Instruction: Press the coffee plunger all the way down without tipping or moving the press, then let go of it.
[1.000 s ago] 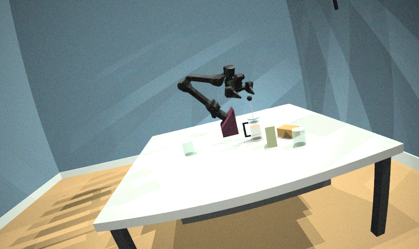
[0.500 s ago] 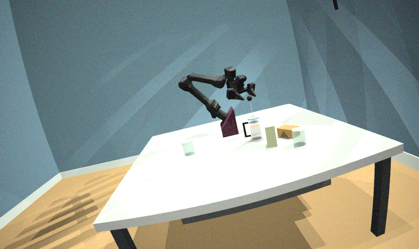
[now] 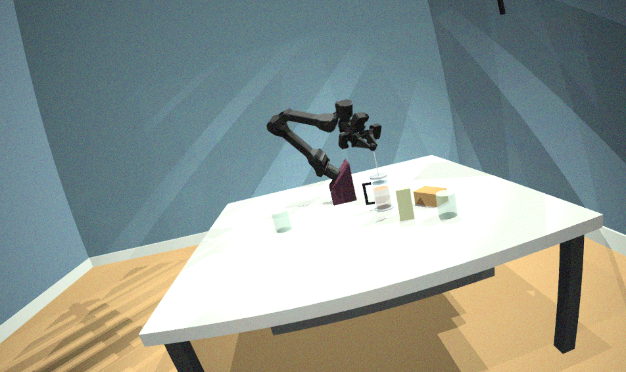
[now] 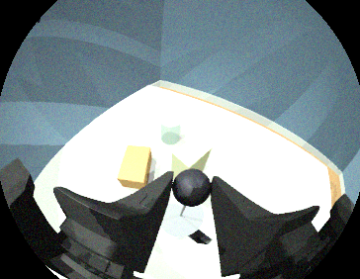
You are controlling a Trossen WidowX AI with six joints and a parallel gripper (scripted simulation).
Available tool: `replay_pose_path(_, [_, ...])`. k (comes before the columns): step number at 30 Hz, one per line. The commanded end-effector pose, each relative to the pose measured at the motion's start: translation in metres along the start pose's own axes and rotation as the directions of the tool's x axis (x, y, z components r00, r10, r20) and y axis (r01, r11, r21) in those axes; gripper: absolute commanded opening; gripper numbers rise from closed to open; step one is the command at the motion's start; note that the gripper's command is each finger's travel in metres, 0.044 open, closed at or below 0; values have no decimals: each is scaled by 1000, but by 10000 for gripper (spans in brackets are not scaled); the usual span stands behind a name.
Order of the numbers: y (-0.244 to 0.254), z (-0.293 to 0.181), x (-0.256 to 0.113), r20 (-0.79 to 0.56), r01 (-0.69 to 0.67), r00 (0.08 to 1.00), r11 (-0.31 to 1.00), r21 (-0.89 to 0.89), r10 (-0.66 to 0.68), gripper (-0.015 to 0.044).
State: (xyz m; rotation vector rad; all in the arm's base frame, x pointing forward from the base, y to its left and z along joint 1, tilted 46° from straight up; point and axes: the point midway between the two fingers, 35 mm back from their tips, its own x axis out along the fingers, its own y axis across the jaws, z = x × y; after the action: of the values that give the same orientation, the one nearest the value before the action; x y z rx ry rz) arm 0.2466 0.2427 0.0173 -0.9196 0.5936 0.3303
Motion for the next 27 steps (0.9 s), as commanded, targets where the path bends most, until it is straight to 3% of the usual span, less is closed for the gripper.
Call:
replay_pose_path(1, [0, 0, 0, -1, -1, 1000, 1000, -3, 1, 116])
replay_pose_path(27, [3, -28, 24, -3, -3, 1000, 1000, -2, 3, 116])
